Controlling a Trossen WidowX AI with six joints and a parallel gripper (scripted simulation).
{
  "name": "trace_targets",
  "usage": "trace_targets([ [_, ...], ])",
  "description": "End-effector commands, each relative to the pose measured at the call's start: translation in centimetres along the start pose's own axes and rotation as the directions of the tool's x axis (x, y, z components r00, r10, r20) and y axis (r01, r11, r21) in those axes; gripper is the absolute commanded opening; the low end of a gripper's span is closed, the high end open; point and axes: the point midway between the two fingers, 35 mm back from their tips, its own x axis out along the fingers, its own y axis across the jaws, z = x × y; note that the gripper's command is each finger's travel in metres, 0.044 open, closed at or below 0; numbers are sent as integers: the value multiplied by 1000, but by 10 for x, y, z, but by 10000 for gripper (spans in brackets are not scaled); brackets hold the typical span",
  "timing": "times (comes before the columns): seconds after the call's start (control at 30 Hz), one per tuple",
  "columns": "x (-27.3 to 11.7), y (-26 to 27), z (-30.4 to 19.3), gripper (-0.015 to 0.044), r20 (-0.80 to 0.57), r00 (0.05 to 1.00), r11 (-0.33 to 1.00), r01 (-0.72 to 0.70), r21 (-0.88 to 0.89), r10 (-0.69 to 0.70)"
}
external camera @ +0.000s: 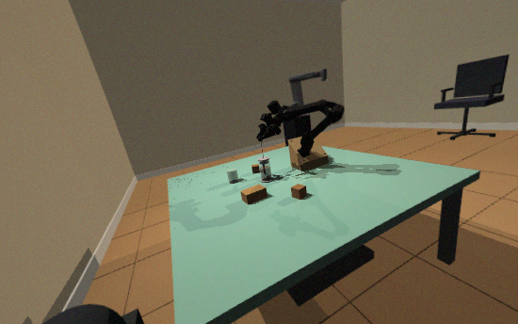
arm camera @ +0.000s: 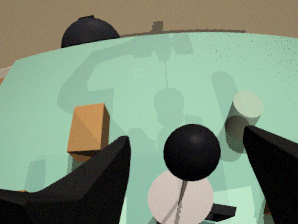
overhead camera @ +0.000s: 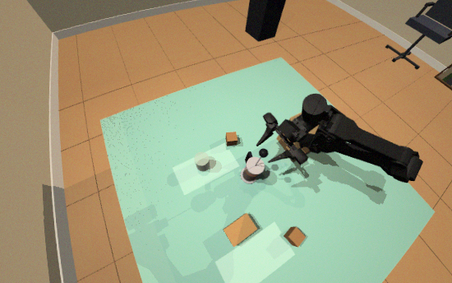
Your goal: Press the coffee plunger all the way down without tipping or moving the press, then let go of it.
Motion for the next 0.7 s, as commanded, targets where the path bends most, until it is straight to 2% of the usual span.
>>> trace_targets([
  [0.0,1,-1,-1,204,0,1000,1000,5,4,-5],
  [0.1,1,-1,-1,125,0,1000,1000,5,4,-5],
  [0.13,1,-1,-1,118,0,1000,1000,5,4,-5],
  [0.67,5,-3,-6,118,-3,1000,1000,7,4,-7],
])
